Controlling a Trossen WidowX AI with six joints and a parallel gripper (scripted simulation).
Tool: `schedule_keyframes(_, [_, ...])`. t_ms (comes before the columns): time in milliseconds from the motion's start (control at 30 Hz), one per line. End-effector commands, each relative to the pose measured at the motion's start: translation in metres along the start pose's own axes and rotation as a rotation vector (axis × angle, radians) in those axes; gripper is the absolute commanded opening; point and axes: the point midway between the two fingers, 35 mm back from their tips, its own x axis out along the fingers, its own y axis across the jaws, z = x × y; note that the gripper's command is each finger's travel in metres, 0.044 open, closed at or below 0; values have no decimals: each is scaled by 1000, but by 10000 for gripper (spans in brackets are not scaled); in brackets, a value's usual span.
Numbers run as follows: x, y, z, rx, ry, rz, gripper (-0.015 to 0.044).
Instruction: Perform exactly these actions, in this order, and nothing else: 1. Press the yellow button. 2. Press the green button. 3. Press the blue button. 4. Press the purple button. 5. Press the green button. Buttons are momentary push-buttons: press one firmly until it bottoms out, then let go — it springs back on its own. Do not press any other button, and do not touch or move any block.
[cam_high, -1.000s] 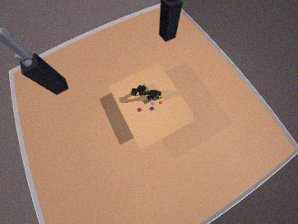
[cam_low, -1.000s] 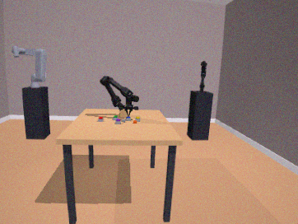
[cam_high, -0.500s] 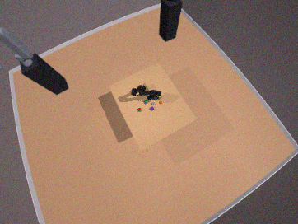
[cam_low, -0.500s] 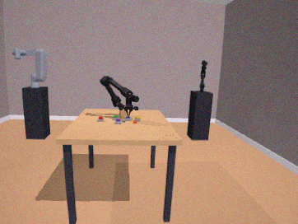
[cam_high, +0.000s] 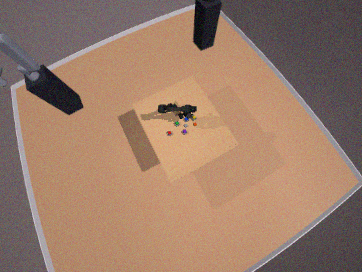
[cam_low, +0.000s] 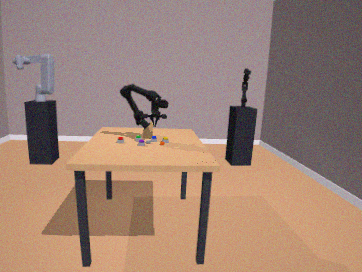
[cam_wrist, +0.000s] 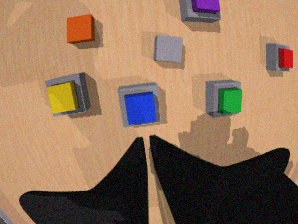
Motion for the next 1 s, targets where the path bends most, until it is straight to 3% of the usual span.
schedule_keyframes(0, [-11, -2, -1, 6, 8, -1, 20])
schedule_keyframes(167, [-15, -13, 28, 14, 14, 18, 20])
schedule_keyframes(433, [-12, -88, 120, 16, 6, 4, 20])
schedule_keyframes(600, [-8, -97, 128, 10, 4, -6, 20])
schedule_keyframes(767, [49, -98, 127, 11, 3, -8, 20])
schedule_keyframes(967, [53, -98, 127, 11, 3, -9, 20])
